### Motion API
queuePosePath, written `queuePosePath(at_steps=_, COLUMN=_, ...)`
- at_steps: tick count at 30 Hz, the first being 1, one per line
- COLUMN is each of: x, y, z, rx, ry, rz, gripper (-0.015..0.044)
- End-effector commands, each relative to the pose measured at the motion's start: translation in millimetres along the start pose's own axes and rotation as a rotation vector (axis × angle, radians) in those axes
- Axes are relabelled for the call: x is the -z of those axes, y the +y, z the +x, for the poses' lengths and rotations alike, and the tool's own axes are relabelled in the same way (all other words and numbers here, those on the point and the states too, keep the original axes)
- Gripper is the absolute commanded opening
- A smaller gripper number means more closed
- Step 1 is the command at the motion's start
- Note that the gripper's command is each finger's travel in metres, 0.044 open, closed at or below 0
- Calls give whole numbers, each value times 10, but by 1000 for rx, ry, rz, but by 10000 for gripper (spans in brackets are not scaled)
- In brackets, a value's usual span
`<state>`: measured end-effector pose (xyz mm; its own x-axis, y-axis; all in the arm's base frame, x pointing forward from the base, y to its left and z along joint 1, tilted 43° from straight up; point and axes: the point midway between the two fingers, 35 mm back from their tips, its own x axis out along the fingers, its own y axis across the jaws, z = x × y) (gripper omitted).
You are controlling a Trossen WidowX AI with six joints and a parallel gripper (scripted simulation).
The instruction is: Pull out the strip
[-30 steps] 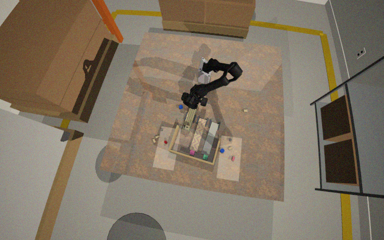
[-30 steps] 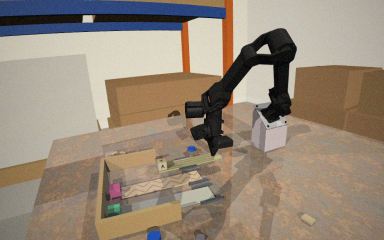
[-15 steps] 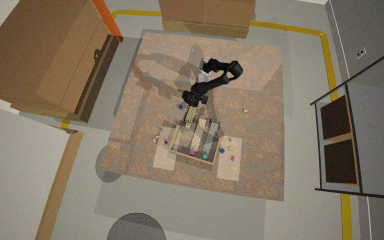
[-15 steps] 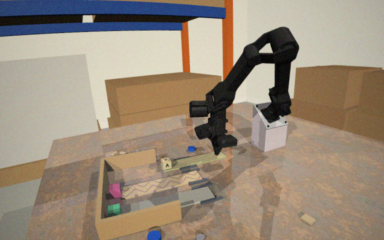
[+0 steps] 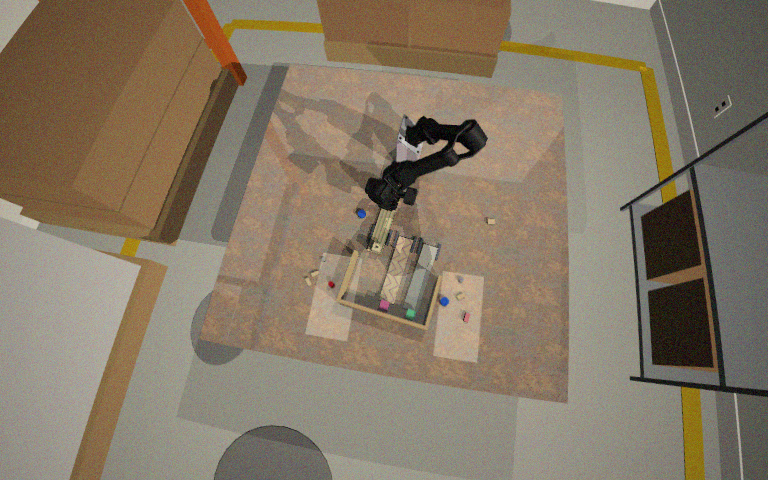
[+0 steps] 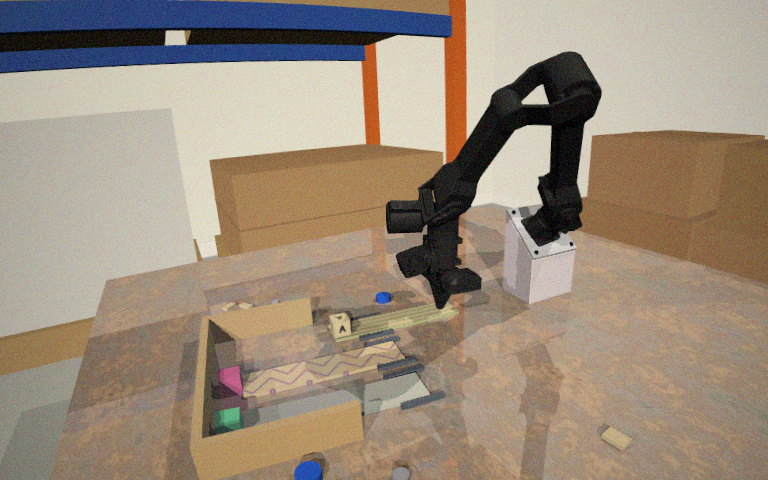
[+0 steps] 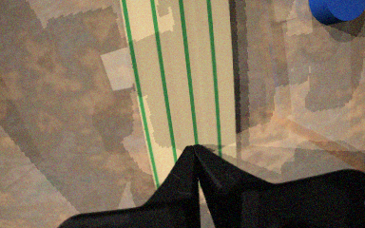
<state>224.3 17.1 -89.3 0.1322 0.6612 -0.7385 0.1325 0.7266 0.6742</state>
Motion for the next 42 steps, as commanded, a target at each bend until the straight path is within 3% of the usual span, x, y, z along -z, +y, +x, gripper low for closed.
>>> queuePosePath(at_steps=1, x=147, y=16, z=43, rx=1, ry=36, rz=12, gripper=0)
queuePosePath(at_steps=30, x=147, y=16, z=43, rx=1, ry=36, rz=12, gripper=0)
queuePosePath(at_steps=36, x=-11, y=-6, z=-400, rx=4, ry=34, rz=11, gripper=0)
queuePosePath(at_steps=40, x=-11, y=-4, z=-418, rx=4, ry=35, rz=11, gripper=0)
queuePosePath(at_steps=42, x=-105, y=-4, z=-398, rx=4, ry=35, rz=12, gripper=53)
